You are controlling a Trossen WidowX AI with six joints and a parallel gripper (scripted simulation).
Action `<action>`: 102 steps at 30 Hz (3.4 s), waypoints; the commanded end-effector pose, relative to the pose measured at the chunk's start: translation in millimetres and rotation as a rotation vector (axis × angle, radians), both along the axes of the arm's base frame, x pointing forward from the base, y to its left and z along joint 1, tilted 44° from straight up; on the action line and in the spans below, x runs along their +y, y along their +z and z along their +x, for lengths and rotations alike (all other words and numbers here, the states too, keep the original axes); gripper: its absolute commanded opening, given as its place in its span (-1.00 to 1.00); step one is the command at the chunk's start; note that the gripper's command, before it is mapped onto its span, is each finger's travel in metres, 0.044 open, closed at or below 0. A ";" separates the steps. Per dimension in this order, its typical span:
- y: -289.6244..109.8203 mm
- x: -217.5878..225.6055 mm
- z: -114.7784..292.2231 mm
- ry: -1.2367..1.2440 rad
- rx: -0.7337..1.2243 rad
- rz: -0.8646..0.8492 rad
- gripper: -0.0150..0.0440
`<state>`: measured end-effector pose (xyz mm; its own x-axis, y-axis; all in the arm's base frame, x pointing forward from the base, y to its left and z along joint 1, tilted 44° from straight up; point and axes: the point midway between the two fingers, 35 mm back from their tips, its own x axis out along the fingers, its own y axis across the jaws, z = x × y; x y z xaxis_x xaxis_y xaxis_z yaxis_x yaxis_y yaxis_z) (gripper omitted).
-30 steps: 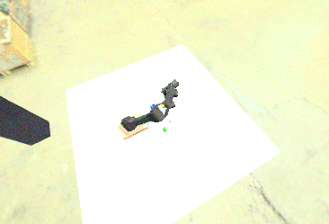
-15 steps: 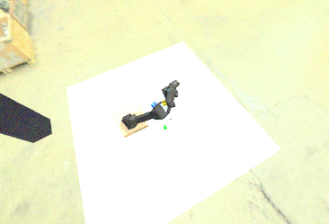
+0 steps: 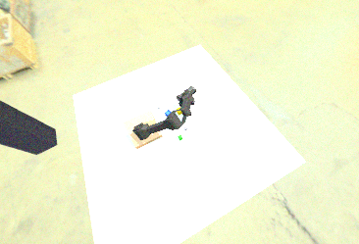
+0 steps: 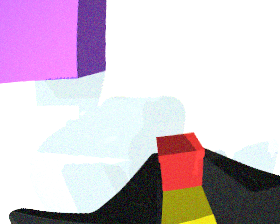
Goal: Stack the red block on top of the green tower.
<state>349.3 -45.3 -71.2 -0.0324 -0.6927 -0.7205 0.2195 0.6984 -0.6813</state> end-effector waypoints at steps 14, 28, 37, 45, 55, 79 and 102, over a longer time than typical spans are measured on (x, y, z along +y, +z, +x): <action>40.7 40.2 2.0 0.004 -0.002 -0.001 -0.49; 85.6 84.1 3.7 0.004 -0.001 0.001 -0.49; 88.5 82.9 2.4 0.004 -0.001 0.002 -0.49; 118.8 58.7 -10.8 0.006 0.001 0.006 -0.49; 151.8 30.6 -32.9 0.005 -0.009 0.009 -0.49; 204.4 -29.2 -108.5 0.008 0.006 0.003 -0.49; 180.3 -75.4 -135.3 0.004 0.007 -0.010 -0.49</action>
